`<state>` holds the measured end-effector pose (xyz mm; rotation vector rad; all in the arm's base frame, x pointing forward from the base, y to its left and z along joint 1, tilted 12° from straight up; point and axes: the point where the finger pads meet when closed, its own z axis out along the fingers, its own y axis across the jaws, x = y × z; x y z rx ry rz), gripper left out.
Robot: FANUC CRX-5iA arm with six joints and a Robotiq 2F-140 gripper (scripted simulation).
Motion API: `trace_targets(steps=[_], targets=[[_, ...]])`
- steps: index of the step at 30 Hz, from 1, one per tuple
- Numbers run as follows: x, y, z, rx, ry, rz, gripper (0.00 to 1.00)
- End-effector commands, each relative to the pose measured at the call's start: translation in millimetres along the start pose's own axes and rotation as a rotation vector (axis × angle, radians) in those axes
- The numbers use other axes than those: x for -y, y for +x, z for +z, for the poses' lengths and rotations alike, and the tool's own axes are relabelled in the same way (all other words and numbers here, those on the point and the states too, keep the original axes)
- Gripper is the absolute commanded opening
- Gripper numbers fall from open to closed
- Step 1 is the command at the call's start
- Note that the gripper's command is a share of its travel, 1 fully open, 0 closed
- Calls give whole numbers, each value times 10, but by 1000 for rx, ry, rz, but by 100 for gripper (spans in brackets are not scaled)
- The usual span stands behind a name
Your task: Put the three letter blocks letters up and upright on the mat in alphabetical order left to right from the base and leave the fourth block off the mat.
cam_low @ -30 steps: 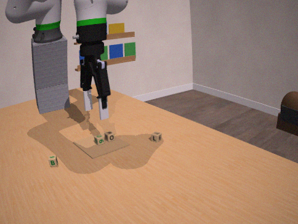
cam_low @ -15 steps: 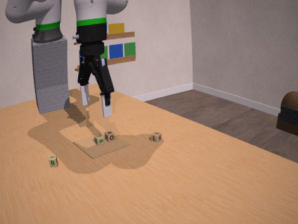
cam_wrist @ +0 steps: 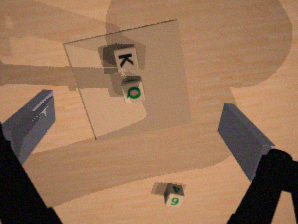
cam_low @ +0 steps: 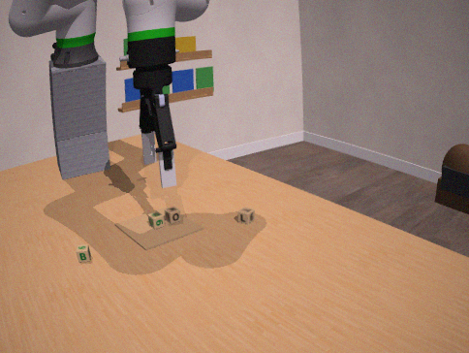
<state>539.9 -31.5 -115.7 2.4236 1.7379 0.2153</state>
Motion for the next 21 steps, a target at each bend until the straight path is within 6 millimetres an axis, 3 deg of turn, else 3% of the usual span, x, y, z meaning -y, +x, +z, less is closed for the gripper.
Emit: trace_targets(steps=[1, 21], targets=[[-37, 82, 5, 8, -7, 139, 100], [-184, 436, 32, 7, -9, 731, 100]])
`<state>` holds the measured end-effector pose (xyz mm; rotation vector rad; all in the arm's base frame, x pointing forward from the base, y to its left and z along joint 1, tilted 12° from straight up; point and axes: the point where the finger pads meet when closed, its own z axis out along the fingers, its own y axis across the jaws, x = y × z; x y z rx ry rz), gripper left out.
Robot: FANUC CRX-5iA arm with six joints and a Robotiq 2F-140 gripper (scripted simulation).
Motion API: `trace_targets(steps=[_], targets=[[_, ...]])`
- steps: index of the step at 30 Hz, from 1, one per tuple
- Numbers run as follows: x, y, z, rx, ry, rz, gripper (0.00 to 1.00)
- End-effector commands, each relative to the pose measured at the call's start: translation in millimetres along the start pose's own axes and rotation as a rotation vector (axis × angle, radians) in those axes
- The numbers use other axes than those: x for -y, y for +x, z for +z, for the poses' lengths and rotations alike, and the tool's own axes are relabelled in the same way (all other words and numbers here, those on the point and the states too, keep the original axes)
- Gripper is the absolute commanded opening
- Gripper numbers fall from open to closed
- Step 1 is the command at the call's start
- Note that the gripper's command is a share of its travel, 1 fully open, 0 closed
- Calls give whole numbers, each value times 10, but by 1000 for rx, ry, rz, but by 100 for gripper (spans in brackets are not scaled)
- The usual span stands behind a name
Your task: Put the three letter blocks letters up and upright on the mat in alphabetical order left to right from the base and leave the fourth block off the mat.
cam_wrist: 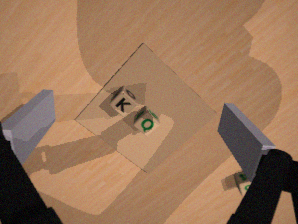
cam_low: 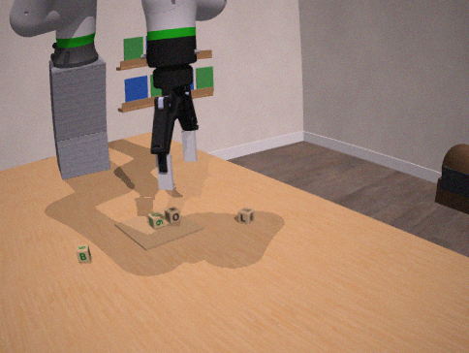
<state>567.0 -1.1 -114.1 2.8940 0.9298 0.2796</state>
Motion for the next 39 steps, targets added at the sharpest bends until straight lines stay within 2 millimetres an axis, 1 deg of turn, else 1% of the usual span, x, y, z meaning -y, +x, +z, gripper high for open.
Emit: trace_targets(steps=[1, 6, 8, 9, 23, 25, 26, 39], targets=[[20, 84, 6, 6, -21, 138, 100], [48, 178, 13, 4, -22, 288, 100], [48, 178, 13, 4, -22, 288, 100], [64, 232, 17, 3, -22, 375, 100], [149, 480, 34, -1, -22, 778, 100], [149, 480, 34, -1, -22, 778, 100], [169, 534, 38, -2, -22, 866, 100], [263, 760, 53, -7, -22, 1241, 100]])
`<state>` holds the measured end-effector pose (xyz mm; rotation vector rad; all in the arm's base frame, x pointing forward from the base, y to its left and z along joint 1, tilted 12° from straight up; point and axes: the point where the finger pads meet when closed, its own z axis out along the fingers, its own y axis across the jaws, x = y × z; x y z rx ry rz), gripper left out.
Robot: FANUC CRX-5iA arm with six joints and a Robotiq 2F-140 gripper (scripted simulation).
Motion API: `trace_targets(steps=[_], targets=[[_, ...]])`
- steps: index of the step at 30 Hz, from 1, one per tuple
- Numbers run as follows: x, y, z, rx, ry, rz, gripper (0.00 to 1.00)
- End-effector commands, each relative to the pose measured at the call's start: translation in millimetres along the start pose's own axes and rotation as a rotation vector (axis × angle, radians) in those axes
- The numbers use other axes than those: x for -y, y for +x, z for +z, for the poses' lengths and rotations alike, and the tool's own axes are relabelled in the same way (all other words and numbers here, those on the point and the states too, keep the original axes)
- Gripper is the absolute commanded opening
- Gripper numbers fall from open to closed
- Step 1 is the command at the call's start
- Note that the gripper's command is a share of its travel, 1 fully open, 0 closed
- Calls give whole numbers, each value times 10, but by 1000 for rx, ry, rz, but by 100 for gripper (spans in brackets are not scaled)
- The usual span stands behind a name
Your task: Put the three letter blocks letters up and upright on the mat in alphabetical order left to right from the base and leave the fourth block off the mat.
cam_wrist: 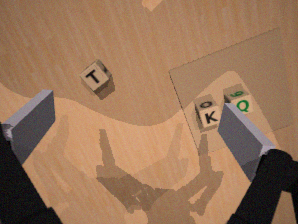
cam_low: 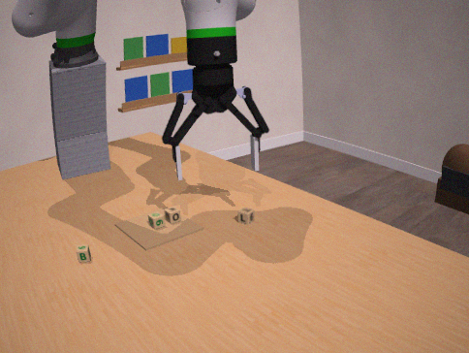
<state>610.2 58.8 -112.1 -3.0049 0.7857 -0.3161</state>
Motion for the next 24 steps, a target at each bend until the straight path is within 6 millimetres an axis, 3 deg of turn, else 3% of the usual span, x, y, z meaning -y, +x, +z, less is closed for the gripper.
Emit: trace_targets(steps=[1, 3, 24], targets=[[87, 4, 4, -15, -11, 138, 100], [87, 4, 4, -15, -11, 138, 100], [496, -5, 25, -19, -5, 763, 100]])
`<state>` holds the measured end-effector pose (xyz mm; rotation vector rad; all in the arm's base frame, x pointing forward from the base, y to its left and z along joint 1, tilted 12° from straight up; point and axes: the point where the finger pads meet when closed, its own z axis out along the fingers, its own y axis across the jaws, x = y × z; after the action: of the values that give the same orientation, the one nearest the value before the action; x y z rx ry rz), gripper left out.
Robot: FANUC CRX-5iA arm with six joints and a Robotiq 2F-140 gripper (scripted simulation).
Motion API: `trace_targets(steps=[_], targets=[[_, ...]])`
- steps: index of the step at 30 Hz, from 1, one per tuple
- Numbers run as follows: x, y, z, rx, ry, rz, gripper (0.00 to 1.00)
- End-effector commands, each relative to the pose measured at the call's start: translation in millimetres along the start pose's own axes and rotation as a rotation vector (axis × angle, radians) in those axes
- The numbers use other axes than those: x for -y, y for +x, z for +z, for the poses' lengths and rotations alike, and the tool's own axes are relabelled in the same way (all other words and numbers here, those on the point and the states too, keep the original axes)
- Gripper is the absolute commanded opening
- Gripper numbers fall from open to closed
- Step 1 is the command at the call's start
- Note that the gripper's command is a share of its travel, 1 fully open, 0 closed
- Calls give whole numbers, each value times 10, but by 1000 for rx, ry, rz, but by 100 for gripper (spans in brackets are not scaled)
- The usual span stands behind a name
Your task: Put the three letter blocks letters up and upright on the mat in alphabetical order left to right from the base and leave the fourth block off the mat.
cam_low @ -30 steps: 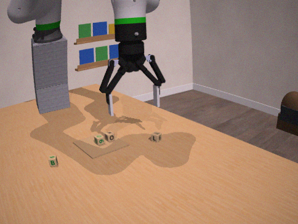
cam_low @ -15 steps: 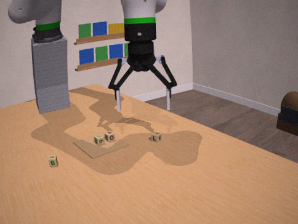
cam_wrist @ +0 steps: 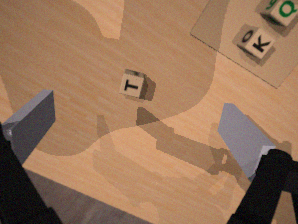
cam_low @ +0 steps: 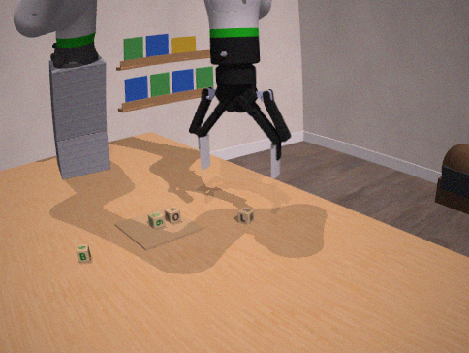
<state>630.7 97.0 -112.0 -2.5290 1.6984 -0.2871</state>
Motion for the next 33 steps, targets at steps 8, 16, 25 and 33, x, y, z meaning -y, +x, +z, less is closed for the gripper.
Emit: trace_targets(steps=[8, 16, 25, 33], targets=[[89, -68, 0, -14, 3, 166, 100], [89, -68, 0, -14, 3, 166, 37], [89, -68, 0, -14, 3, 166, 37], [89, -68, 0, -14, 3, 166, 37]])
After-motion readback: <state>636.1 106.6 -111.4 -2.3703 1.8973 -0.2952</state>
